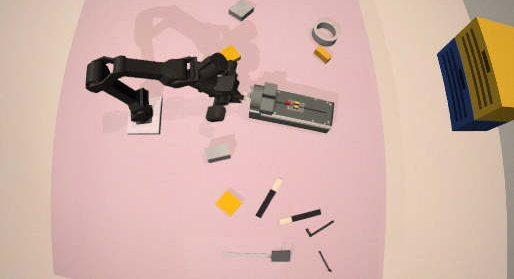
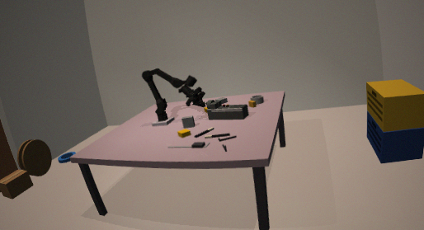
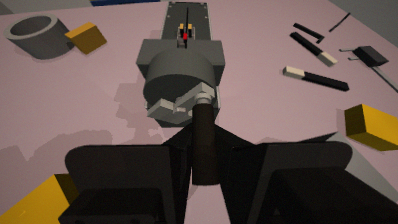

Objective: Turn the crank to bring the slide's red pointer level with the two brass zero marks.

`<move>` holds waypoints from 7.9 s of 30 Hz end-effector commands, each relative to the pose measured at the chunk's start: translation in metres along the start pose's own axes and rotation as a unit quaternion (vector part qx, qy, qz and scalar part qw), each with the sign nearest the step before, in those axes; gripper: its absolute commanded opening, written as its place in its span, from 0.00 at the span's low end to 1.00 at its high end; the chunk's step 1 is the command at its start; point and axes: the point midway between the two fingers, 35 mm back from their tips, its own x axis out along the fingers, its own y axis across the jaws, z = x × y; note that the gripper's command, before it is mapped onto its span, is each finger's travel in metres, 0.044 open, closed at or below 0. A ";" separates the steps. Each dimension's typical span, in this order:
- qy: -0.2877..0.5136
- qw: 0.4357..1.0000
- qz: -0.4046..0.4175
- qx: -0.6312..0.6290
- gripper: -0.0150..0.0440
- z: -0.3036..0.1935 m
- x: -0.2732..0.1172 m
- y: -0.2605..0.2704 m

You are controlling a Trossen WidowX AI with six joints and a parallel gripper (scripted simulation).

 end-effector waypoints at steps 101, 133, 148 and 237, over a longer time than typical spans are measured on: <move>0.046 0.992 0.089 -0.073 1.00 0.134 0.051 0.003; 0.042 0.994 0.077 -0.065 1.00 0.162 0.003 0.005; 0.017 0.999 0.019 -0.022 1.00 0.105 -0.058 0.006; 0.000 1.000 -0.003 -0.001 0.25 0.000 -0.001 0.000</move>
